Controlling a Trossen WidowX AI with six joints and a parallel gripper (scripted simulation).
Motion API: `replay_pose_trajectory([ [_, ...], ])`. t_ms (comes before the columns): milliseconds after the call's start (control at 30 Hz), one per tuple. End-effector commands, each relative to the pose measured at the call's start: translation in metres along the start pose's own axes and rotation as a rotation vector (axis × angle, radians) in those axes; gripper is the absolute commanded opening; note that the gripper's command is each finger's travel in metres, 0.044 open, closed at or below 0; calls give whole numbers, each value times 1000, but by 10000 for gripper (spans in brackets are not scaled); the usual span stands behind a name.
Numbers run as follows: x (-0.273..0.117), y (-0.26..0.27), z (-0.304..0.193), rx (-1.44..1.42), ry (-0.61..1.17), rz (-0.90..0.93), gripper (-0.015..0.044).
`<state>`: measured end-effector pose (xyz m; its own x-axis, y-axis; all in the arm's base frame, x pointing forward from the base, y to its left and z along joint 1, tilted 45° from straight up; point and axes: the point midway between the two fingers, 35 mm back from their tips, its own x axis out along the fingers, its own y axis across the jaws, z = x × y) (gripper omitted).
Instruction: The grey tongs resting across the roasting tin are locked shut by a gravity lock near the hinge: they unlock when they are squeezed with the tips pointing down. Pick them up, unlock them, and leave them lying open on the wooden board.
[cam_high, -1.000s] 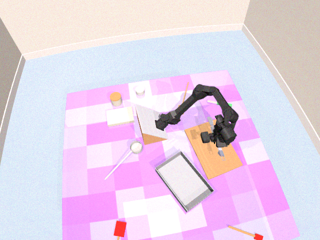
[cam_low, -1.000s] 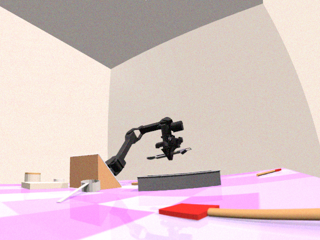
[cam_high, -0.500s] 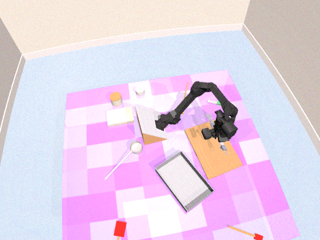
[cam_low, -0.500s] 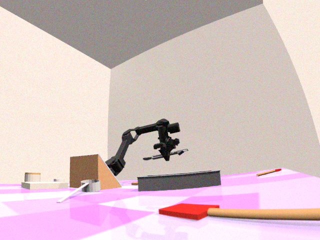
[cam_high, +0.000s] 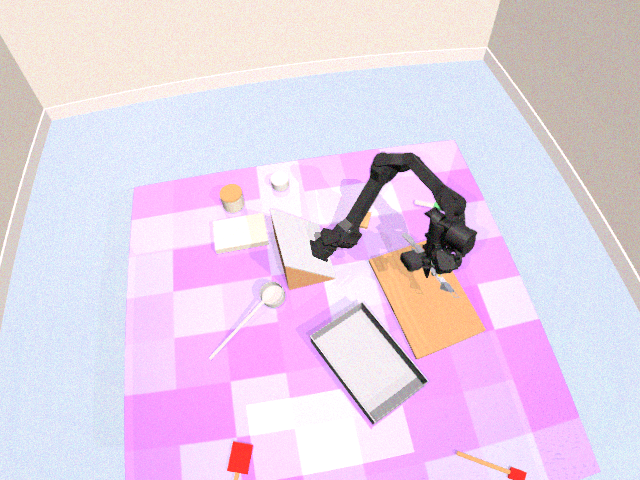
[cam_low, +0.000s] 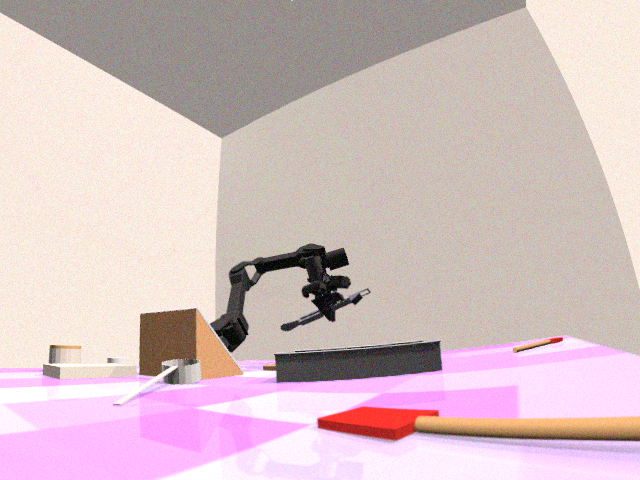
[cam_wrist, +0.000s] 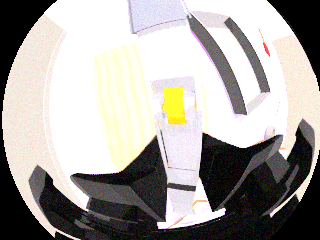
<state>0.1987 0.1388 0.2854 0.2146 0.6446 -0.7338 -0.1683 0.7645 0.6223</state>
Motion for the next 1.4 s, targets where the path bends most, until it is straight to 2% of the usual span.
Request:
replay_pose_trajectory([
  [0,-3,-3,-1,-17,-94,-38,-150],
  [567,-30,-3,3,-33,-498,-61,-150],
  [1100,-73,1,2,51,-899,81,-150],
  [1367,-78,1,2,63,-935,102,-150],
])
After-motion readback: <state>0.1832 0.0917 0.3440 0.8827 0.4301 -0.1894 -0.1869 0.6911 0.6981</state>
